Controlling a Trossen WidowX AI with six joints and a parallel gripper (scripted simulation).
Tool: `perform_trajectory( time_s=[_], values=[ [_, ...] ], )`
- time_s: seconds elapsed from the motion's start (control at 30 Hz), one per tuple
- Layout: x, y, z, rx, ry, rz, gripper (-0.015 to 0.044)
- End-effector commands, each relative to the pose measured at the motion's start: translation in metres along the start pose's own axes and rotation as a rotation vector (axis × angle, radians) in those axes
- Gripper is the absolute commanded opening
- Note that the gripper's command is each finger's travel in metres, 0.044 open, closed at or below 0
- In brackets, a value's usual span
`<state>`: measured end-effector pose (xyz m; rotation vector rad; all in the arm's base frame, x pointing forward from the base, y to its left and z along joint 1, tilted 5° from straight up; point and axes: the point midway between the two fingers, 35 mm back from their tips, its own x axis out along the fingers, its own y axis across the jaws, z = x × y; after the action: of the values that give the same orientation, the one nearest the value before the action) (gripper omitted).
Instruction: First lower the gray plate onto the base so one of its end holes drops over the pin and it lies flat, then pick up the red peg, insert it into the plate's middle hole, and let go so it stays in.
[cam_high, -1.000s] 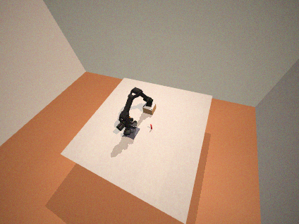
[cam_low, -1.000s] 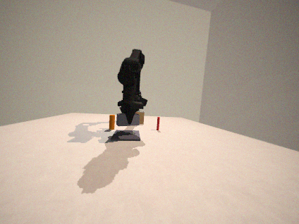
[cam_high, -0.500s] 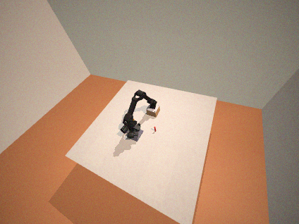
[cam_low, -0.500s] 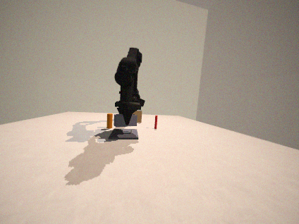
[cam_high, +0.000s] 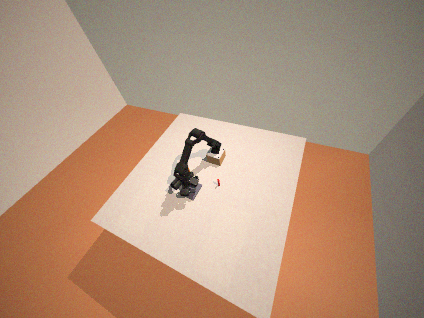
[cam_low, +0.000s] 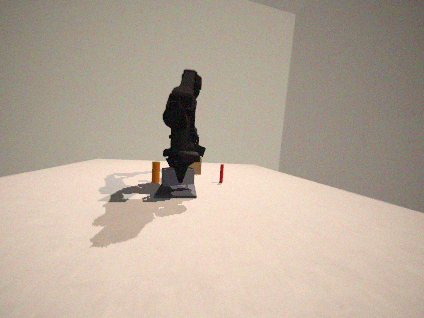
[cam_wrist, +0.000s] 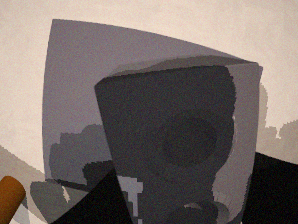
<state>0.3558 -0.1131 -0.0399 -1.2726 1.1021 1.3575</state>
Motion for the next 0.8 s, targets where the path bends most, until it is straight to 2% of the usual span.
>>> perform_trajectory(
  time_s=[0.0, 0.43, 0.77],
  values=[
    [0.0098, 0.0023, 0.0004, -0.003, -0.001, 0.010, 0.0000],
    [0.0108, 0.0010, 0.0004, -0.001, -0.002, 0.004, 0.0000],
    [0.0108, 0.0010, 0.0004, -0.001, -0.002, 0.004, 0.0263]
  ],
)
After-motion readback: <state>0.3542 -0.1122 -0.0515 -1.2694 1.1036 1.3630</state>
